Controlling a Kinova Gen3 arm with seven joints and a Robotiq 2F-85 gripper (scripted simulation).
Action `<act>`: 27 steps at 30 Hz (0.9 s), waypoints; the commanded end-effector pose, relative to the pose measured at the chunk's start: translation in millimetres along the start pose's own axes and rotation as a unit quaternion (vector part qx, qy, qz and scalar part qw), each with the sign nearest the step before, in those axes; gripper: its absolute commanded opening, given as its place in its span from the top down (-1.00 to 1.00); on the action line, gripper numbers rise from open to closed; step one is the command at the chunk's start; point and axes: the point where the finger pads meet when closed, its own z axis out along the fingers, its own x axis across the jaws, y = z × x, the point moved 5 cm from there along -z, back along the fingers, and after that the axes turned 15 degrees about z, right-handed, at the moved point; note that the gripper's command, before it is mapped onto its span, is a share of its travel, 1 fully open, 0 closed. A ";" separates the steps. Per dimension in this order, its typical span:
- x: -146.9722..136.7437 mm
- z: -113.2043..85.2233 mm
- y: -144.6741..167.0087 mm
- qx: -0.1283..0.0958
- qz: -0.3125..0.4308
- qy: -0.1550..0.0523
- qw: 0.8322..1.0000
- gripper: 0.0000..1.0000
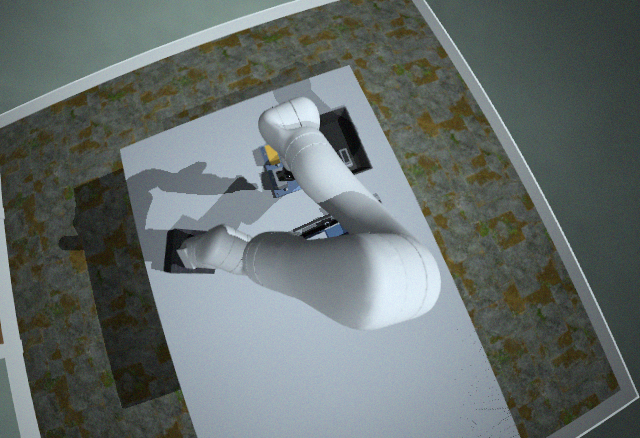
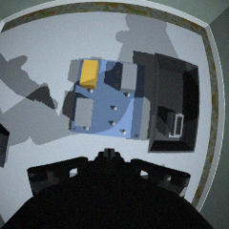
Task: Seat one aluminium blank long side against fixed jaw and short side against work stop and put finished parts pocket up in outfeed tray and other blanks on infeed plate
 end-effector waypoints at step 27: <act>-1.3 21.0 1.4 -0.004 -0.002 -0.002 1.000 1.00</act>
